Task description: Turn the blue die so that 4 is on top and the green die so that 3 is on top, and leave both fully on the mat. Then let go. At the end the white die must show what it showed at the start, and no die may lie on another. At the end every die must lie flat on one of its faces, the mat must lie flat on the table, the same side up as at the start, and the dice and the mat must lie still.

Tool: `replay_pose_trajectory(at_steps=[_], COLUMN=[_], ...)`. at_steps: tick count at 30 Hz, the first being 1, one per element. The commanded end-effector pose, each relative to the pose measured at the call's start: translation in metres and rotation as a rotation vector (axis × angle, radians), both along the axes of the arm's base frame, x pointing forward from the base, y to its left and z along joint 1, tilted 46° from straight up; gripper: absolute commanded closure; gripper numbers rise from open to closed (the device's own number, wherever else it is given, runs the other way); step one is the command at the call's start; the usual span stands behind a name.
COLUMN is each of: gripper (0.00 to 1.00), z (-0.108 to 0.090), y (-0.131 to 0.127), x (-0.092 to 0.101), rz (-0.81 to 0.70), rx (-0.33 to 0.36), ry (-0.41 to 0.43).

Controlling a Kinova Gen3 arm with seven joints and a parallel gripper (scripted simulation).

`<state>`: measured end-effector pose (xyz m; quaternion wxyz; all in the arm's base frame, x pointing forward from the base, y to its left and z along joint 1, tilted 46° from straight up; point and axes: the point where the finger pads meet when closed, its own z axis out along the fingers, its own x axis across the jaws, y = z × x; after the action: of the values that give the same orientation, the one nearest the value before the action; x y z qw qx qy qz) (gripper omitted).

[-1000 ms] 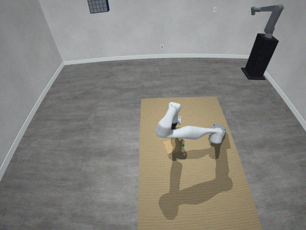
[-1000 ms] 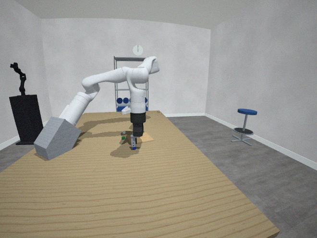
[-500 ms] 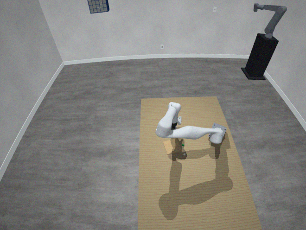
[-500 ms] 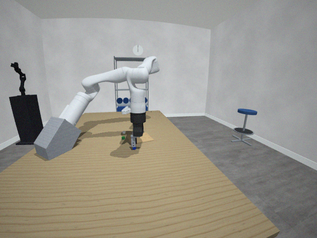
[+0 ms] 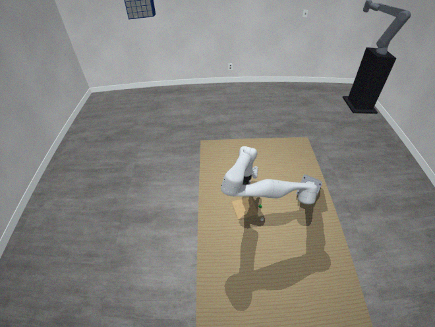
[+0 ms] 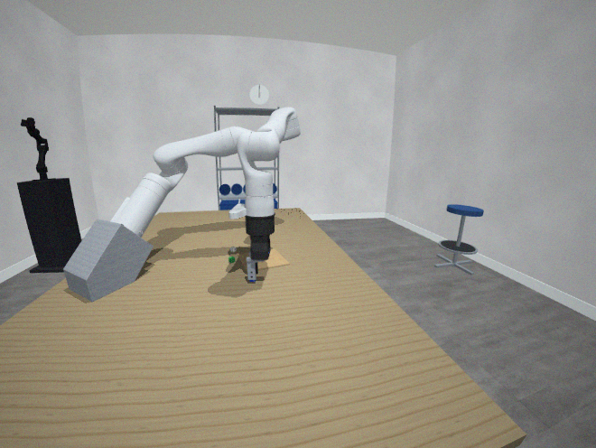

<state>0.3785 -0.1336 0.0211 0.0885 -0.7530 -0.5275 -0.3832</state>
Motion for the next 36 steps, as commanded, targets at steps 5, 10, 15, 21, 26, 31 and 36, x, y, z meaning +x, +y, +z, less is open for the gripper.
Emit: replay_pose_trajectory(at_steps=[5, 10, 15, 21, 26, 31, 36], gripper=[0.36, 0.36, 0.36, 0.36, 0.36, 0.36, 0.36], z=[-0.0047, -0.0078, -0.0087, -0.0087, -0.0087, -0.0087, -0.0087], y=[0.0039, 0.0063, 0.007, 0.007, 0.007, 0.007, 0.007], x=[0.002, 0.0041, 0.0047, 0.0047, 0.0047, 0.0047, 0.0047], rz=[0.002, 0.002, 0.002, 0.002, 0.002, 0.002, 0.002], rx=[0.002, 0.002, 0.002, 0.002, 0.002, 0.002, 0.002], ry=[0.003, 0.003, 0.003, 0.003, 0.003, 0.003, 0.003])
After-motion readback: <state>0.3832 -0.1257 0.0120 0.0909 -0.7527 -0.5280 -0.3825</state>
